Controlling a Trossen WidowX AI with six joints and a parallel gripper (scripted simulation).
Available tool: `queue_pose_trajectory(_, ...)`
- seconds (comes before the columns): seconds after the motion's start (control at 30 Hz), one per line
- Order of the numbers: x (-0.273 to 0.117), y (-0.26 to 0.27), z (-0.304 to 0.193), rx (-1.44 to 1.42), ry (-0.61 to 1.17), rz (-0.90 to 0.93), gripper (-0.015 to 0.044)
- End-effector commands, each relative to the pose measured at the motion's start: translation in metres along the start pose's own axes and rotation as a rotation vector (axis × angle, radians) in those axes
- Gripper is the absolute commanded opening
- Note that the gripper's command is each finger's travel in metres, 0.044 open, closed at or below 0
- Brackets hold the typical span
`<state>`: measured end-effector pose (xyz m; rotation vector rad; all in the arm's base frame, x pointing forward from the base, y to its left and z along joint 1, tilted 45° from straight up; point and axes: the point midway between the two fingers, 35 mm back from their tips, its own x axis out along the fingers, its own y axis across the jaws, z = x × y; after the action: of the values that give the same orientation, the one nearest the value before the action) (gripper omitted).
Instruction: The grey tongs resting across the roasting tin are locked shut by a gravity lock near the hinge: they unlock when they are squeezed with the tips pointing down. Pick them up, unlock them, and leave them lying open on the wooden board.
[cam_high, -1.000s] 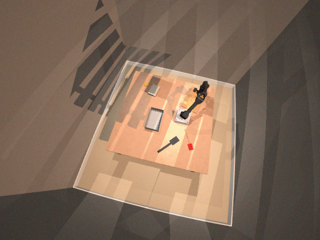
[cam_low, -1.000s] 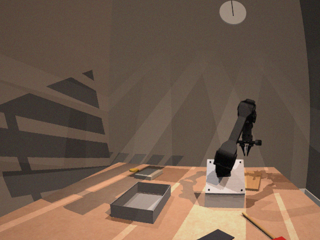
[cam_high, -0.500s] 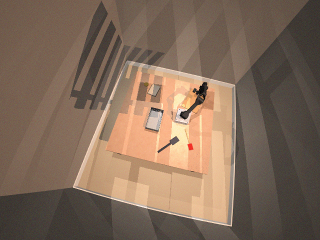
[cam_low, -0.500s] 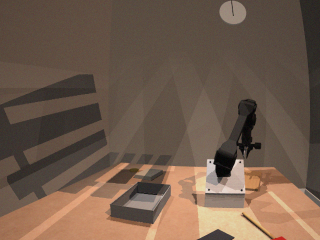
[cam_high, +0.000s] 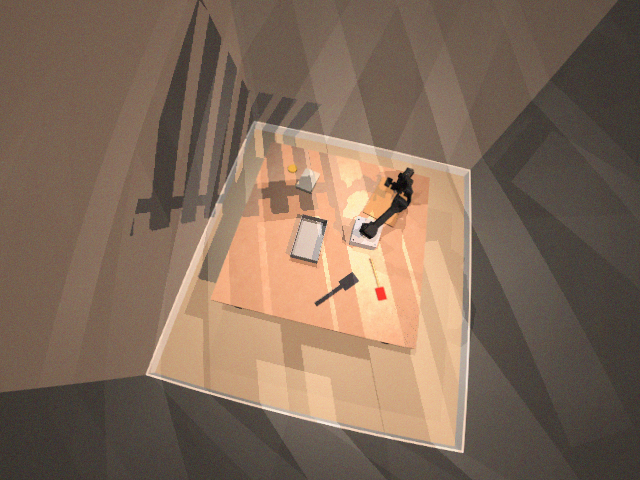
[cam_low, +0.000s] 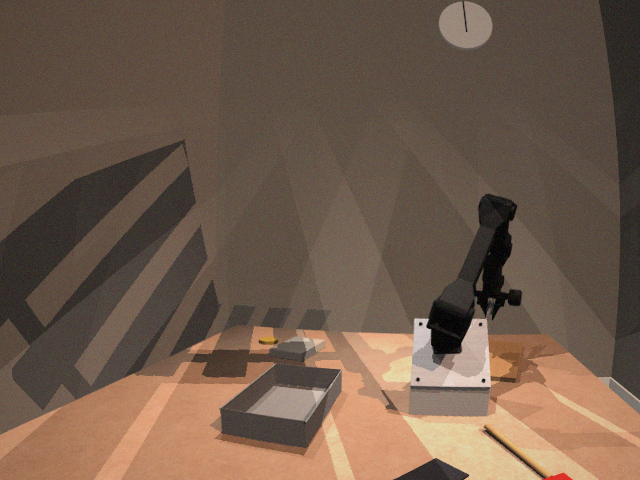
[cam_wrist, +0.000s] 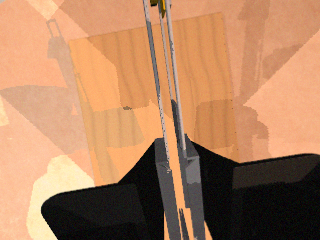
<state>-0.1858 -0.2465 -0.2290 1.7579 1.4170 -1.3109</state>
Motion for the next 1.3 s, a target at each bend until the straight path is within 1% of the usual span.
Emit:
queue_pose_trajectory(0.0,-0.002,-0.001,0.003,-0.002,-0.076,0.006,-0.015)
queue_pose_trajectory(0.63,-0.002,-0.002,-0.006,-0.011,-0.328,0.003,-0.015)
queue_pose_trajectory(1.27,-0.019,-0.004,-0.029,-0.026,-0.579,-0.031,-0.015)
